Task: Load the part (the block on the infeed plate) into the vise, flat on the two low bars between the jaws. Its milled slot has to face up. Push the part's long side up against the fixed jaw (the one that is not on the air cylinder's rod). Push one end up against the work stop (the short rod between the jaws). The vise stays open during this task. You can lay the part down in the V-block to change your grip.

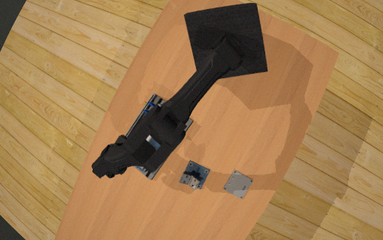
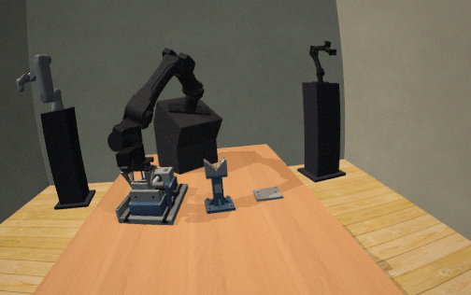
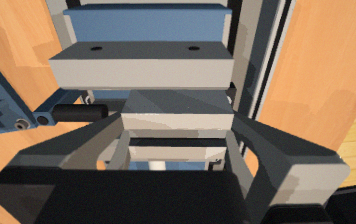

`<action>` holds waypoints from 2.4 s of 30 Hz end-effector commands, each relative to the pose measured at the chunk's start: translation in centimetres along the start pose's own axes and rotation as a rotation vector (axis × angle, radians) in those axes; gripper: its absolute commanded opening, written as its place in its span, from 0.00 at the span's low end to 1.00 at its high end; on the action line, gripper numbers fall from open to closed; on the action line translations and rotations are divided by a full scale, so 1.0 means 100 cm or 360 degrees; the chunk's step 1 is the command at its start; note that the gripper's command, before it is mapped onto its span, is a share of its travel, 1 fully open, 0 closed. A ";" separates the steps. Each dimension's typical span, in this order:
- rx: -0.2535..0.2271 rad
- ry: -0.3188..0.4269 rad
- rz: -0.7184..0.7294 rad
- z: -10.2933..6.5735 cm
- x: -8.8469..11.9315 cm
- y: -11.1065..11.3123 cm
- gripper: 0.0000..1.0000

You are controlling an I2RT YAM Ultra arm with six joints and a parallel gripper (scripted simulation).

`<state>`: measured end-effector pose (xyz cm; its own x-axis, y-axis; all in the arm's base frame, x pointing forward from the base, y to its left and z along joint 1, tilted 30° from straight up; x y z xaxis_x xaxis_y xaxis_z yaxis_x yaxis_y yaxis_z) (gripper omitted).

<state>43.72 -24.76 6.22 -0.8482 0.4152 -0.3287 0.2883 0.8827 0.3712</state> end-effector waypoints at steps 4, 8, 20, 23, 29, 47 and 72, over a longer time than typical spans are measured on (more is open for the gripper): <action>0.0025 -0.0094 -0.0015 -0.018 -0.014 0.000 0.00; 0.0024 -0.0092 -0.0014 -0.018 -0.014 0.000 0.00; 0.0024 -0.0092 -0.0014 -0.018 -0.014 0.000 0.00; 0.0024 -0.0092 -0.0014 -0.018 -0.014 0.000 0.00; 0.0024 -0.0092 -0.0014 -0.018 -0.014 0.000 0.00; 0.0024 -0.0092 -0.0015 -0.018 -0.014 0.000 0.74; 0.0024 -0.0092 -0.0015 -0.018 -0.014 0.000 0.74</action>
<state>43.72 -24.77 6.21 -0.8480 0.4158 -0.3287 0.2888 0.8825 0.3713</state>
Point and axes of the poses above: the point where the finger pads meet when closed, its own z axis out along the fingers, its own y axis across the jaws, x = y × z, the point moved 9 cm from there along -z, back along the fingers, and after that the axes turned 3 degrees about z, right-handed, at the moved point
